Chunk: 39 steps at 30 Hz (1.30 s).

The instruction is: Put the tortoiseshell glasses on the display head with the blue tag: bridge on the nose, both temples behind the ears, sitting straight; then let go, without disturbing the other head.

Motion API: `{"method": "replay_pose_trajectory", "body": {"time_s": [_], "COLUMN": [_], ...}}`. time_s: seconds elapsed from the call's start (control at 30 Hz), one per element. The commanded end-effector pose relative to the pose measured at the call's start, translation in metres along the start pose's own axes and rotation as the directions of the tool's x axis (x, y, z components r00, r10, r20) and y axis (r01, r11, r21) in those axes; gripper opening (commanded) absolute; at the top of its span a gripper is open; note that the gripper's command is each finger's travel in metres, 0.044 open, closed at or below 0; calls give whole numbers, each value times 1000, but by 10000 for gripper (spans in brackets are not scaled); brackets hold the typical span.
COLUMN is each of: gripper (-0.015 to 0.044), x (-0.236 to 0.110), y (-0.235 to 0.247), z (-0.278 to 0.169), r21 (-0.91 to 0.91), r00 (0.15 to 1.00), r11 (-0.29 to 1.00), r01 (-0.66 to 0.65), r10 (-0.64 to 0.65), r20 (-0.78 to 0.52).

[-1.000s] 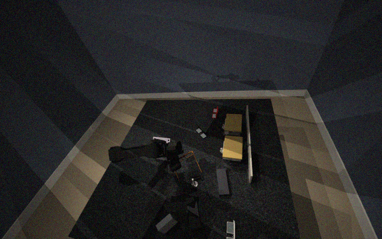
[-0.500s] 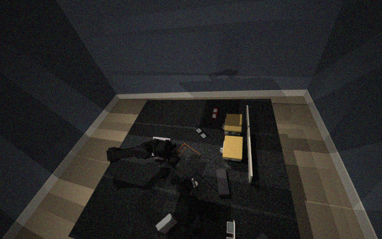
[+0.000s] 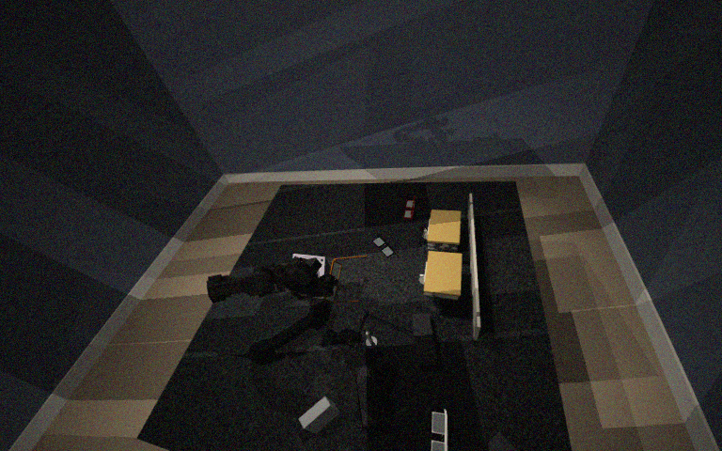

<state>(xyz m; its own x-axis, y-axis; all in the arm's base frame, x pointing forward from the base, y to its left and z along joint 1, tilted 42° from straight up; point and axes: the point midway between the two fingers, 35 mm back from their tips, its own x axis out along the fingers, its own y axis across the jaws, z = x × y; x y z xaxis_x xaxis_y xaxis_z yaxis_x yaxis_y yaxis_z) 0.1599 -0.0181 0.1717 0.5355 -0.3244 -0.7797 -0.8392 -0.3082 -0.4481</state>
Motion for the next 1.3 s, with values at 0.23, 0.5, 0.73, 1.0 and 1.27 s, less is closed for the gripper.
{"method": "replay_pose_trajectory", "body": {"time_s": [0.23, 0.5, 0.73, 1.0, 1.27], "gripper": [0, 0, 0, 0, 0], "x": [-13, -20, -19, -19, -19], "y": [7, 11, 9, 9, 9], "z": [4, 5, 3, 3, 3], "r21": [-329, -482, -444, -444, -443], "r00": [991, 981, 984, 984, 984], "r11": [935, 854, 878, 878, 879], "r01": [129, 196, 179, 179, 177], "r10": [-115, -175, -162, -162, -161], "r20": [61, 89, 76, 76, 76]}}
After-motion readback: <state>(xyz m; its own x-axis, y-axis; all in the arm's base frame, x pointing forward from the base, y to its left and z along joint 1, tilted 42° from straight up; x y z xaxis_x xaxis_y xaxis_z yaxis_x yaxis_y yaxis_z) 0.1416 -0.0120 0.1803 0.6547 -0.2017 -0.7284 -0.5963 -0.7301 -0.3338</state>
